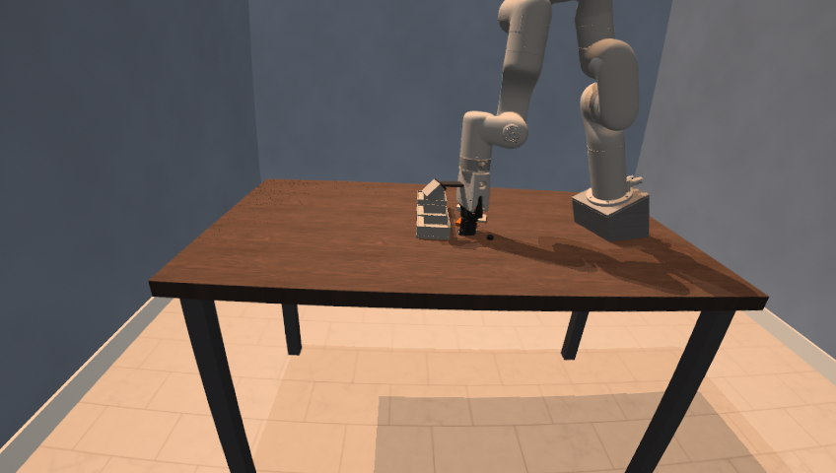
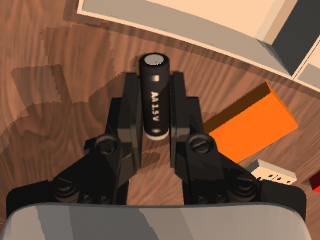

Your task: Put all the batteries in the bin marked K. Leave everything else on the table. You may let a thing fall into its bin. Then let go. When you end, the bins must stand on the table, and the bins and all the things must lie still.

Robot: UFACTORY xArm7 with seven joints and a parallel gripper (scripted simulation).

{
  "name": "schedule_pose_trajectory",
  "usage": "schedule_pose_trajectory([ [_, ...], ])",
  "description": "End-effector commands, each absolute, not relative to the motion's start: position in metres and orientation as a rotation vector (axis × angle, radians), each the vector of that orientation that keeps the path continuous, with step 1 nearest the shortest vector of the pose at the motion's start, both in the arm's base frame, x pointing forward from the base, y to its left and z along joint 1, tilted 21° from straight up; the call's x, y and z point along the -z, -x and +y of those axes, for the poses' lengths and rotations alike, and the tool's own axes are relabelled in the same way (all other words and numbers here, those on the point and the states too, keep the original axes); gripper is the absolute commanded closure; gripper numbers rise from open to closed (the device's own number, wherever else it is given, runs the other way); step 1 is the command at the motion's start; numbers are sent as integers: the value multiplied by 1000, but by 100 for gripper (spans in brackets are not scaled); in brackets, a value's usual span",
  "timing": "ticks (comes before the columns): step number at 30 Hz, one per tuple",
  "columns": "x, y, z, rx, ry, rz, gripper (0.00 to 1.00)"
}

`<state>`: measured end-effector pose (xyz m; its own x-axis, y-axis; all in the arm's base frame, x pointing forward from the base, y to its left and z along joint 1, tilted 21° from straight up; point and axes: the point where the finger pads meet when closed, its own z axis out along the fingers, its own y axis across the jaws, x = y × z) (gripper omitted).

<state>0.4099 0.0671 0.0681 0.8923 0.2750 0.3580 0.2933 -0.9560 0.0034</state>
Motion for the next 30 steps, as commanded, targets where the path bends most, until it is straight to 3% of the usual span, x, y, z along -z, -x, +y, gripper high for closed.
schedule_pose_trajectory([
  [1, -69, -411, 67, 561, 3006, -452, 100],
  [30, -103, -398, 63, 561, 3006, -452, 100],
])
